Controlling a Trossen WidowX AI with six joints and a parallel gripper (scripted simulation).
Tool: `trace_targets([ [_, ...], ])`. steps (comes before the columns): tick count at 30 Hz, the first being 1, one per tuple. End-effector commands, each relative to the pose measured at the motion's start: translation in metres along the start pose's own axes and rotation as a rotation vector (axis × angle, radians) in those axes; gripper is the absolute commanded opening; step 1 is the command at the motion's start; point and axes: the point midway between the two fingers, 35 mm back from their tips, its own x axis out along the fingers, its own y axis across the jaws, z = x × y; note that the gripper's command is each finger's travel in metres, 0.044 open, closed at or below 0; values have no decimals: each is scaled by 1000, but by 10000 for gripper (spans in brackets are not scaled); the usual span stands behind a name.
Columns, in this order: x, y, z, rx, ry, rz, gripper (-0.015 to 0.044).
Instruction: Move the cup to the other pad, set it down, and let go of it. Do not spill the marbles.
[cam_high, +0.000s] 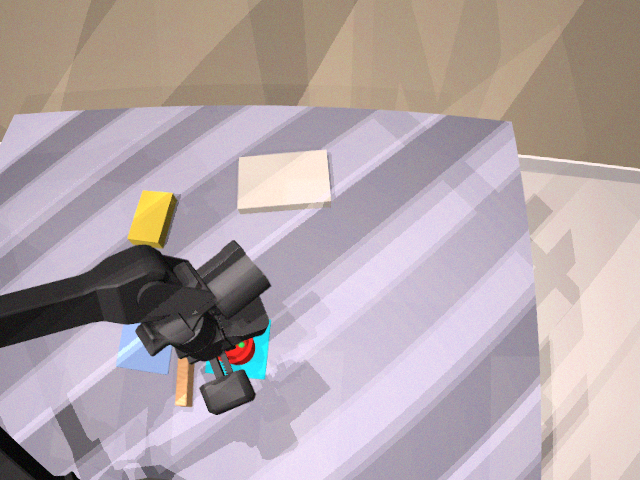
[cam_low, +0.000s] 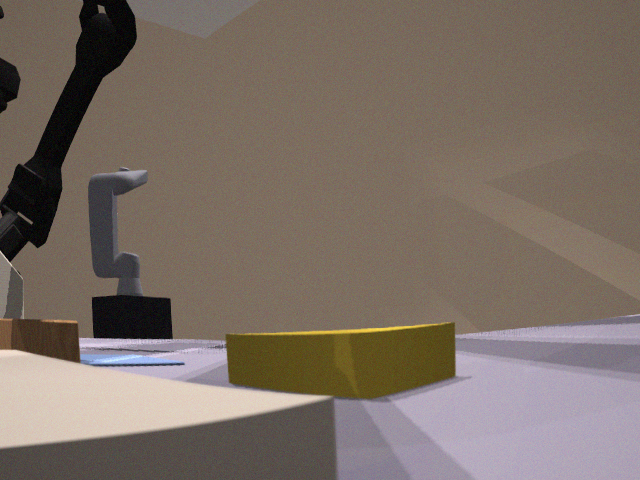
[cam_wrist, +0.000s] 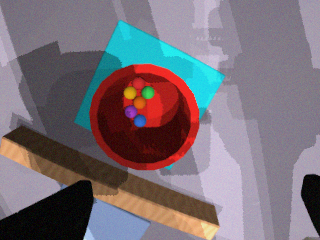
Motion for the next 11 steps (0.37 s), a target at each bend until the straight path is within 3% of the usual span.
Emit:
trace_targets([
  [1, -10, 0, 0, -11, -6, -6, 440],
  [11, -5, 0, -1, -1, -1, 0, 440],
])
